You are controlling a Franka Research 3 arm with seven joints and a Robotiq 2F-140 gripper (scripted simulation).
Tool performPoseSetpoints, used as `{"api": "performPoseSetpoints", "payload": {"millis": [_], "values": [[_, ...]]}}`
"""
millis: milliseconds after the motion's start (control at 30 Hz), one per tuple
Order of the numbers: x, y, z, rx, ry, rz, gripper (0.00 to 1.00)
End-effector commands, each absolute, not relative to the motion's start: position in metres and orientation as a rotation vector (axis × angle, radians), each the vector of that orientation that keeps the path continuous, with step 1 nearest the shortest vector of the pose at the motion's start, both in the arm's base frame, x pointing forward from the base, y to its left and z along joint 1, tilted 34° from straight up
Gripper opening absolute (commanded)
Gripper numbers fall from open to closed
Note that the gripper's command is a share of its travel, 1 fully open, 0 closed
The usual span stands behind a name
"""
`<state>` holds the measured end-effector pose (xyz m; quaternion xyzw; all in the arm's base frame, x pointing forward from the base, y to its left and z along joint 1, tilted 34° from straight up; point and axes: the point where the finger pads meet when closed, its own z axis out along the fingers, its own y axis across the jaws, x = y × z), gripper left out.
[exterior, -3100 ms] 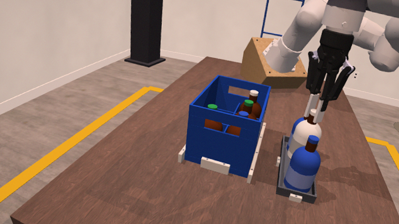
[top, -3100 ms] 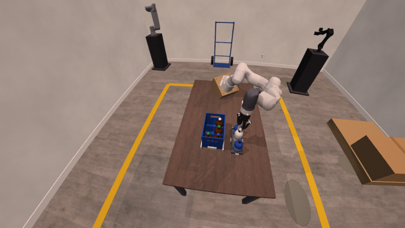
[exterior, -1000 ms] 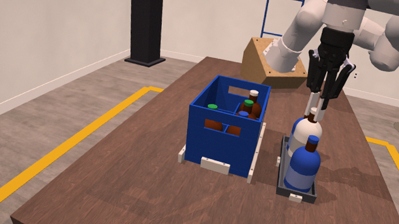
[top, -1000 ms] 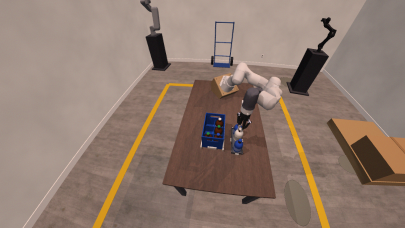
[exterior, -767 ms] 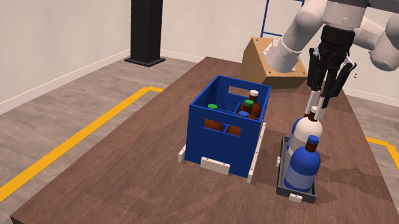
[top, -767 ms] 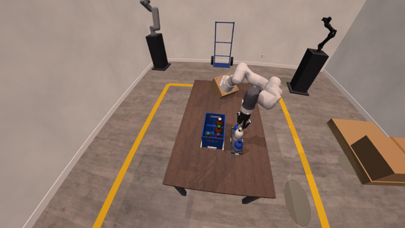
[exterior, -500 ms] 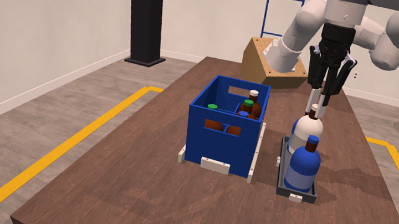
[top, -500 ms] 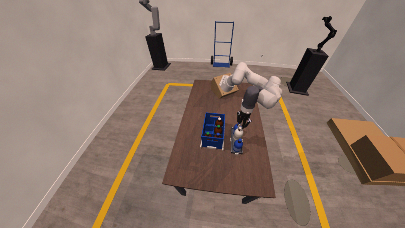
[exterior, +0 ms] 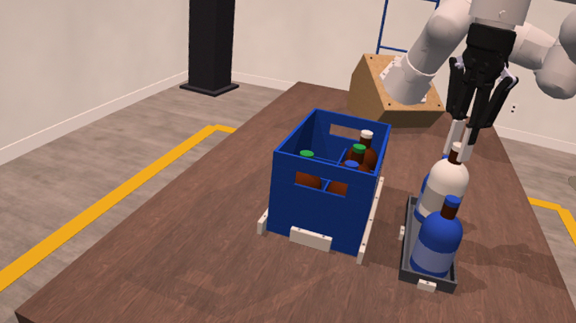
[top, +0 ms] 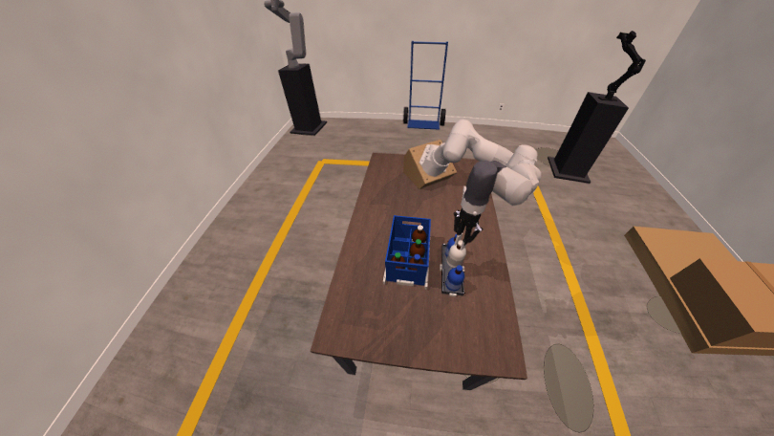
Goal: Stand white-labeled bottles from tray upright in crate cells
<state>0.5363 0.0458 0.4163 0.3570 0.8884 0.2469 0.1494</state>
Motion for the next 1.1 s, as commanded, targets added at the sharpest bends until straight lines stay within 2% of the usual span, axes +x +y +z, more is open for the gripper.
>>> {"api": "performPoseSetpoints", "payload": {"millis": [0,1067], "values": [[0.534,0.043,0.422,1.019,2.554,0.708,0.0],[0.528,0.038,0.432,1.019,2.554,0.708,0.0]]}}
